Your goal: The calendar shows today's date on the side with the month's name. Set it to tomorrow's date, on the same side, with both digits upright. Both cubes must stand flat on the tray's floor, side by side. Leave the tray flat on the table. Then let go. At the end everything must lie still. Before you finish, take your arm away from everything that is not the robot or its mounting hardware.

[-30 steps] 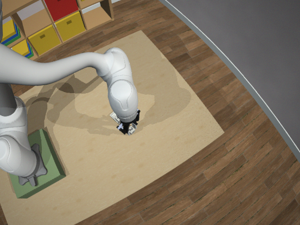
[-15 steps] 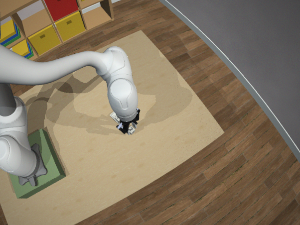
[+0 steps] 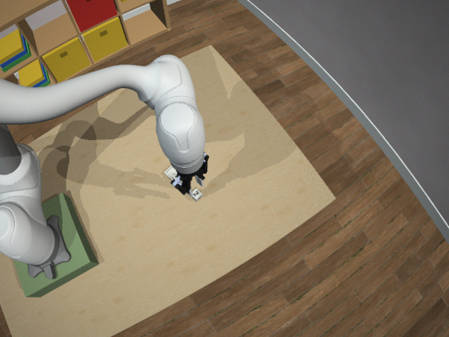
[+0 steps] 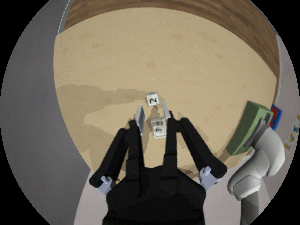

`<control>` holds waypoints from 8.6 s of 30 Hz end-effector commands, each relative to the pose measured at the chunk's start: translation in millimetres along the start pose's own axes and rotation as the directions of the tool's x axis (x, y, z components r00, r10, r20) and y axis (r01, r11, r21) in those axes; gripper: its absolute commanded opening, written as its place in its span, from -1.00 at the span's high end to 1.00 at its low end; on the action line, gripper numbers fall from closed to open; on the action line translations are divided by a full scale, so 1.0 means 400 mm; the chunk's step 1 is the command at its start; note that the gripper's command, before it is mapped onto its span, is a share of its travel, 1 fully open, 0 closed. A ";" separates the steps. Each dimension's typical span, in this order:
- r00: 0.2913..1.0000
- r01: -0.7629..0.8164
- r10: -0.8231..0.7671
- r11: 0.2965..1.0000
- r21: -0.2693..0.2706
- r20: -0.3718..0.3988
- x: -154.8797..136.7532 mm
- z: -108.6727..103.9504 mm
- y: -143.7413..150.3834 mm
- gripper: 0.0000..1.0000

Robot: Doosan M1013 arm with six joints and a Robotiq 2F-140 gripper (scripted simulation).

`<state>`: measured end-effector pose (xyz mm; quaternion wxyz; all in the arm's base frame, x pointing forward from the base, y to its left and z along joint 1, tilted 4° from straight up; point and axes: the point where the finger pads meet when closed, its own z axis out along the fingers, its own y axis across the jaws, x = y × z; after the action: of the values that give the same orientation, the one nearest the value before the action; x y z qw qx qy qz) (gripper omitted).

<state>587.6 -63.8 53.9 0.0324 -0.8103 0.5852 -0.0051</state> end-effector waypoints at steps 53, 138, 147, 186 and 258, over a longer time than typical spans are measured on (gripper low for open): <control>1.000 0.000 0.000 1.000 0.000 0.000 -0.226 -0.050 0.000 0.44; 1.000 0.000 0.000 1.000 0.000 0.000 -0.226 0.079 0.000 0.44; 1.000 0.000 0.000 1.000 0.000 0.000 -0.226 0.079 0.000 0.44; 1.000 0.000 0.000 1.000 0.000 0.000 -0.226 0.088 0.000 0.44; 1.000 0.000 0.000 1.000 0.000 0.000 -0.226 0.150 0.000 0.68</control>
<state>561.9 24.8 -3.4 0.0323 -0.8103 0.5851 -0.0050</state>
